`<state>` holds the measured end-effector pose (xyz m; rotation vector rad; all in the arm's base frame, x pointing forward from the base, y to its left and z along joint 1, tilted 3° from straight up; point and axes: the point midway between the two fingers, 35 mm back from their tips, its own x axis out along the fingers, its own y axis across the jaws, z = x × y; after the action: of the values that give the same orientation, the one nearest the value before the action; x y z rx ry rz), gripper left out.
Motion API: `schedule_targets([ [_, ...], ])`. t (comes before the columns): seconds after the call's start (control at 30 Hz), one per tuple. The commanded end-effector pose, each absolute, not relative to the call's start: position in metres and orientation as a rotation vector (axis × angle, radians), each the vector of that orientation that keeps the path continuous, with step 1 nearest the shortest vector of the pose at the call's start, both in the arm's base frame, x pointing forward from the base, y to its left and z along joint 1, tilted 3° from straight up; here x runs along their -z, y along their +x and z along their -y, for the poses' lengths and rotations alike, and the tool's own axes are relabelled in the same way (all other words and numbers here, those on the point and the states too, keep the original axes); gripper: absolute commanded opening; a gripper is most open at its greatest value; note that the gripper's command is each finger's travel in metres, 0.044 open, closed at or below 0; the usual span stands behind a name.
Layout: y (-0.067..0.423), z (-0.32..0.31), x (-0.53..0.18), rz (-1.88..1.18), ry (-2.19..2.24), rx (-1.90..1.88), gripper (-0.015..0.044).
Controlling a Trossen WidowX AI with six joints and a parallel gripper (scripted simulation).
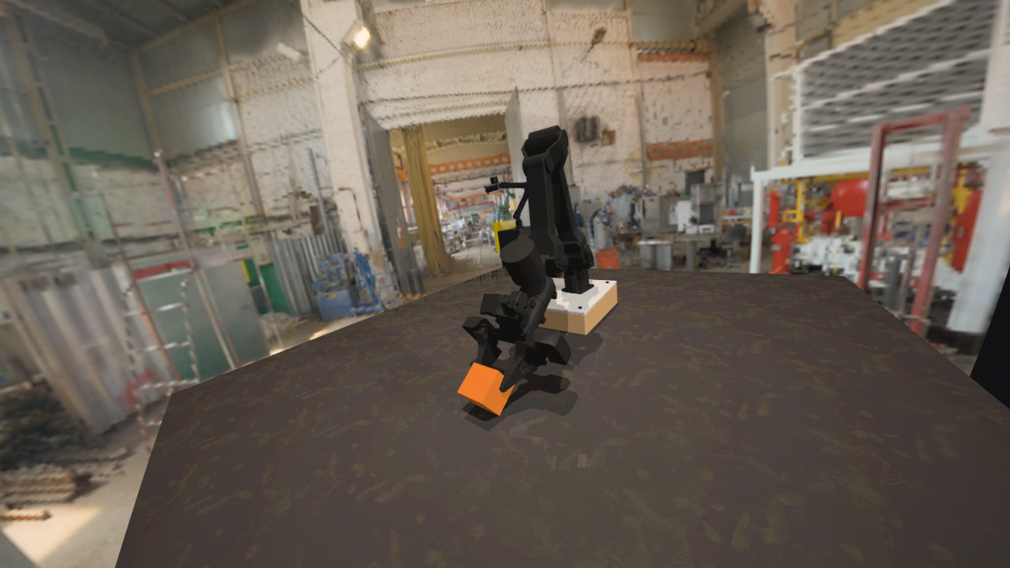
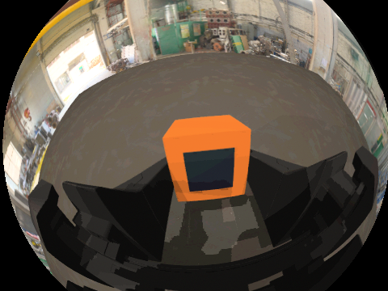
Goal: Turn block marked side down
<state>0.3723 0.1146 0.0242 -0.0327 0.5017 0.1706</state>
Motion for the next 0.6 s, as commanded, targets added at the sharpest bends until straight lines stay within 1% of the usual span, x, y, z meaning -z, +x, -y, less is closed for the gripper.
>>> schedule_targets([
  [0.0, 0.3663, -0.1117, -0.0233, -0.461, -0.036, -0.167, 0.0000],
  [0.57, 0.3646, -0.1112, -0.0268, -0.422, -0.033, -0.167, 0.0000],
])
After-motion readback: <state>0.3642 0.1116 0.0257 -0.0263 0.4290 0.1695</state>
